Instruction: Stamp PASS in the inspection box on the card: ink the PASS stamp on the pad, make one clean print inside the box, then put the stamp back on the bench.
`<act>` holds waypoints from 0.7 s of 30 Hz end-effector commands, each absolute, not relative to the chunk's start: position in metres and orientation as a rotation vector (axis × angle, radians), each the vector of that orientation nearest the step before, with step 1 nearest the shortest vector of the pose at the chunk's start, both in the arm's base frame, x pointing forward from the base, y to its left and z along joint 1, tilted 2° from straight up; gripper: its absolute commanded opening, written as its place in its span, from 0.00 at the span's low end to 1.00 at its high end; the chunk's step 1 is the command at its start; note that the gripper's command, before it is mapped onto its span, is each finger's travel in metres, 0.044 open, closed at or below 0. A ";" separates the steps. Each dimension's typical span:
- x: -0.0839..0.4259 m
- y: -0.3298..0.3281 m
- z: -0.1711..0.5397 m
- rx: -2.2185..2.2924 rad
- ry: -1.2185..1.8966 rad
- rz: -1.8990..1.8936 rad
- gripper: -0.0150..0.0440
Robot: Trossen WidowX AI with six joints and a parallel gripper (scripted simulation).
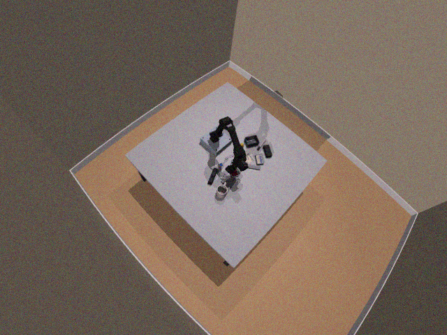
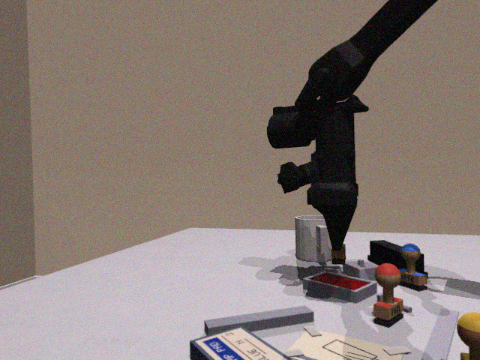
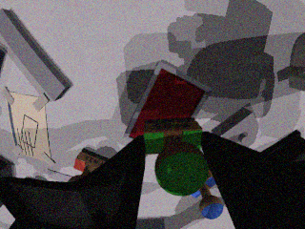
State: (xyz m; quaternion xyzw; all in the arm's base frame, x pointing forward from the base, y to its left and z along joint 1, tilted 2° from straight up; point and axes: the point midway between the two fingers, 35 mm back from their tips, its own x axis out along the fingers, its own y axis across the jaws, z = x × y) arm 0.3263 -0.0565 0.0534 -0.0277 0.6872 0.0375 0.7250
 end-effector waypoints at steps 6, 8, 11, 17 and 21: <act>0.326 -0.057 0.071 -0.064 1.509 0.083 0.25; 0.326 -0.057 0.074 -0.064 1.509 0.083 0.25; 0.326 -0.057 0.078 -0.064 1.509 0.083 0.25; 0.327 -0.037 0.079 -0.145 1.504 0.162 0.25; 0.327 -0.015 0.079 -0.237 1.494 0.252 0.25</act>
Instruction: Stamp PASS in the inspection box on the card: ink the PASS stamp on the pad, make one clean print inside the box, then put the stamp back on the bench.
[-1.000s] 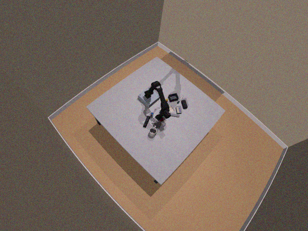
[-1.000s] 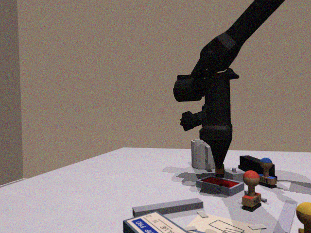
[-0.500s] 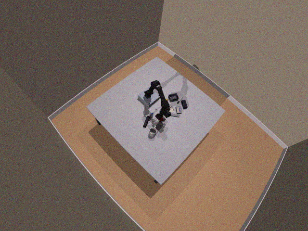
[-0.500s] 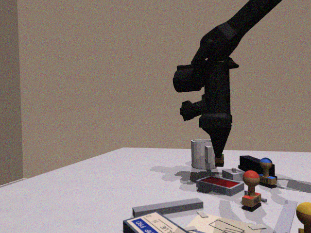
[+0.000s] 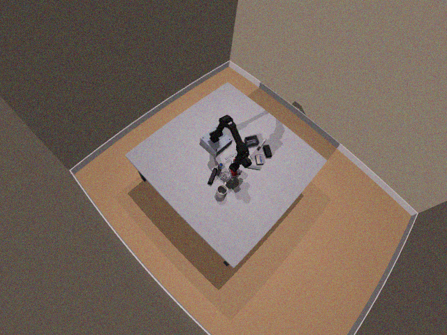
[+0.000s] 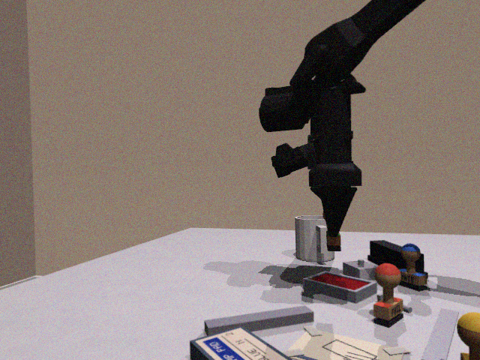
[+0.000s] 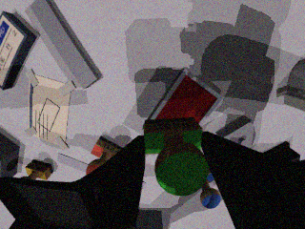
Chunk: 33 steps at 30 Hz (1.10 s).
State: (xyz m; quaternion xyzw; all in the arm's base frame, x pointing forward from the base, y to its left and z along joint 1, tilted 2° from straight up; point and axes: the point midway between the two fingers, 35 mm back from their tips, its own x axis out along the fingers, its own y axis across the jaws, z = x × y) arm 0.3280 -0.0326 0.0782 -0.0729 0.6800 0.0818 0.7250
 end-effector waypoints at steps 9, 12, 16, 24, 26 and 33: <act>0.321 0.035 0.080 -0.443 1.457 0.453 0.25; 0.318 0.052 0.080 -0.511 1.440 0.520 0.25; 0.312 0.073 0.081 -0.602 1.414 0.609 0.25; 0.295 0.114 0.081 -0.782 1.350 0.785 0.25; 0.291 0.123 0.081 -0.827 1.331 0.829 0.25; 0.287 0.130 0.081 -0.860 1.316 0.861 0.25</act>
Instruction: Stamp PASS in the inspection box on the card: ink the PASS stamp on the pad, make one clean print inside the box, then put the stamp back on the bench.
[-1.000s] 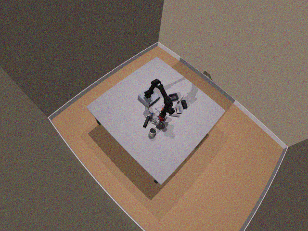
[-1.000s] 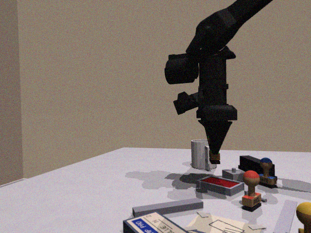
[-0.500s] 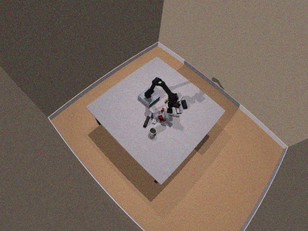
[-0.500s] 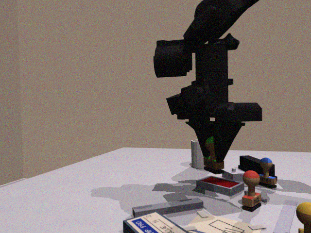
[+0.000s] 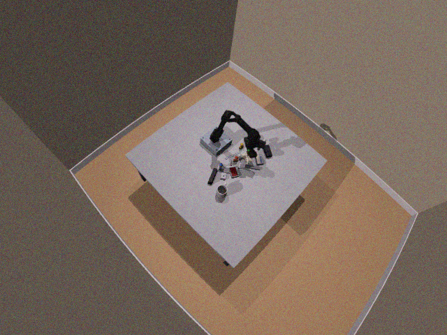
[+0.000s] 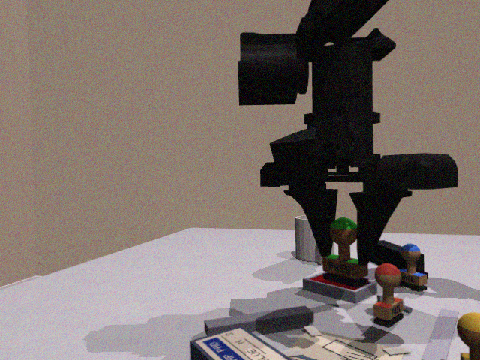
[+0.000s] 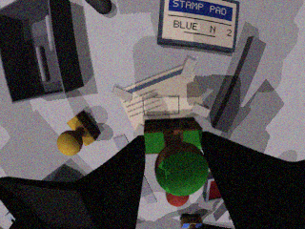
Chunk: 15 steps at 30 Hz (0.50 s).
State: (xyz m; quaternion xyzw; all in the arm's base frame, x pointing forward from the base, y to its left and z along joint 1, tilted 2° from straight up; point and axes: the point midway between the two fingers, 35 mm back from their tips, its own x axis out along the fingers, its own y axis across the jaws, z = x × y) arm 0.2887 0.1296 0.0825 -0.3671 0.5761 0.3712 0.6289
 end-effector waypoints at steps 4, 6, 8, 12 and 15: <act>0.287 0.131 0.079 -0.860 1.316 0.861 0.25; 0.287 0.131 0.077 -0.859 1.316 0.861 0.25; 0.288 0.131 0.076 -0.859 1.316 0.861 0.25; 0.288 0.131 0.073 -0.858 1.316 0.861 0.25; 0.288 0.131 0.071 -0.858 1.316 0.861 0.25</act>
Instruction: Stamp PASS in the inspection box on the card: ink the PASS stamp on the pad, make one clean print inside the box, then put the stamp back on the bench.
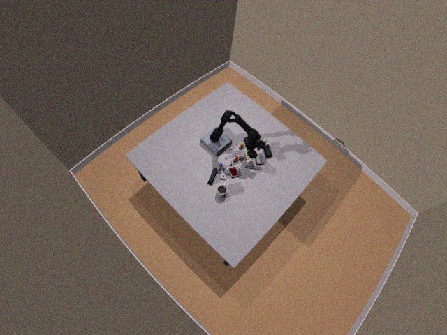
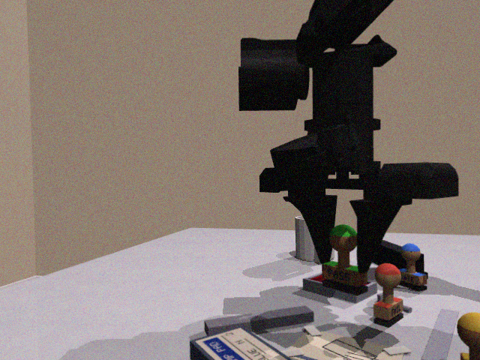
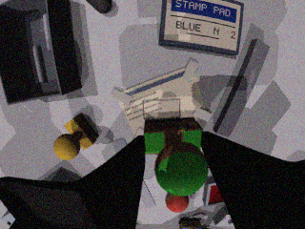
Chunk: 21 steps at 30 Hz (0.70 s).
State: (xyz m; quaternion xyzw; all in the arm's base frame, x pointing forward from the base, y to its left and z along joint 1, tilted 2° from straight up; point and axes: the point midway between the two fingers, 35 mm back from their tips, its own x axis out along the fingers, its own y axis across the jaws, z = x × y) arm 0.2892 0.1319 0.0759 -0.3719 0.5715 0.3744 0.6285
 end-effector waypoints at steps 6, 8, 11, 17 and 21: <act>0.289 0.131 0.067 -0.857 1.316 0.861 0.25; 0.289 0.131 0.066 -0.856 1.316 0.861 0.25; 0.289 0.132 0.064 -0.856 1.316 0.861 0.25; 0.289 0.132 0.060 -0.855 1.316 0.860 0.25; 0.290 0.132 0.057 -0.854 1.315 0.860 0.25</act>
